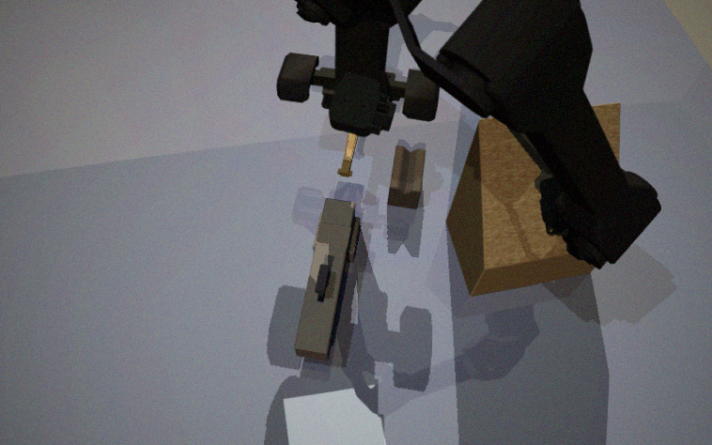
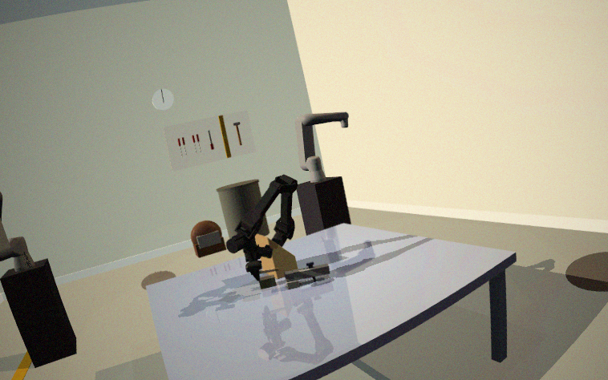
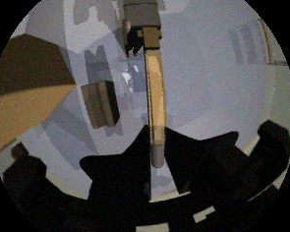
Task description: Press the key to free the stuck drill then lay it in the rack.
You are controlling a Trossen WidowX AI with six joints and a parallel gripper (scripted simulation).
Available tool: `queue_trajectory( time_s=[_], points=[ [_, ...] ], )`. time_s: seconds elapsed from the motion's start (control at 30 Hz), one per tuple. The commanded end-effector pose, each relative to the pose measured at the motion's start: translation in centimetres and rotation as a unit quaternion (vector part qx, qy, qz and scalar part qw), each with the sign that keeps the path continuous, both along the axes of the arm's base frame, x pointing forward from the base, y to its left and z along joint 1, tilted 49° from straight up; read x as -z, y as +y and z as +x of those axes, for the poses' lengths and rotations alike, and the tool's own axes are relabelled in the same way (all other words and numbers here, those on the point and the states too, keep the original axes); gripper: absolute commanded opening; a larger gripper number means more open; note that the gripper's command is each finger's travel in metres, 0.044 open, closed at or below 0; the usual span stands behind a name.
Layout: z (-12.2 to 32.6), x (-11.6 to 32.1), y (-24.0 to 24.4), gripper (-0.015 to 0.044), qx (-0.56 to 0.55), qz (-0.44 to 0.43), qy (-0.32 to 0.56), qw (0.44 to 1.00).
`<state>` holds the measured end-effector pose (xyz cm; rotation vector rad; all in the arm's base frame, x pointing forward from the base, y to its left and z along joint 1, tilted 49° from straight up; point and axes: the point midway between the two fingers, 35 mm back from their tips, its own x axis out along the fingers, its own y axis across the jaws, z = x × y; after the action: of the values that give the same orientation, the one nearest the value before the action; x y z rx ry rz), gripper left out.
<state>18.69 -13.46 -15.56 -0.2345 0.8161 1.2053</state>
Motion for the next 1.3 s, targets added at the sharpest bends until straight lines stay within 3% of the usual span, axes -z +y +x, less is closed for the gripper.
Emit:
queue_trajectory(
  time_s=[0.0, 1.27],
  points=[
    [-0.1, -0.1, -0.3, 0.0, -0.002, -0.003, -0.002, 1.0],
    [-4.3, -0.1, 1.4, 0.0, -0.002, -0.003, 0.0, 1.0]
  ],
)
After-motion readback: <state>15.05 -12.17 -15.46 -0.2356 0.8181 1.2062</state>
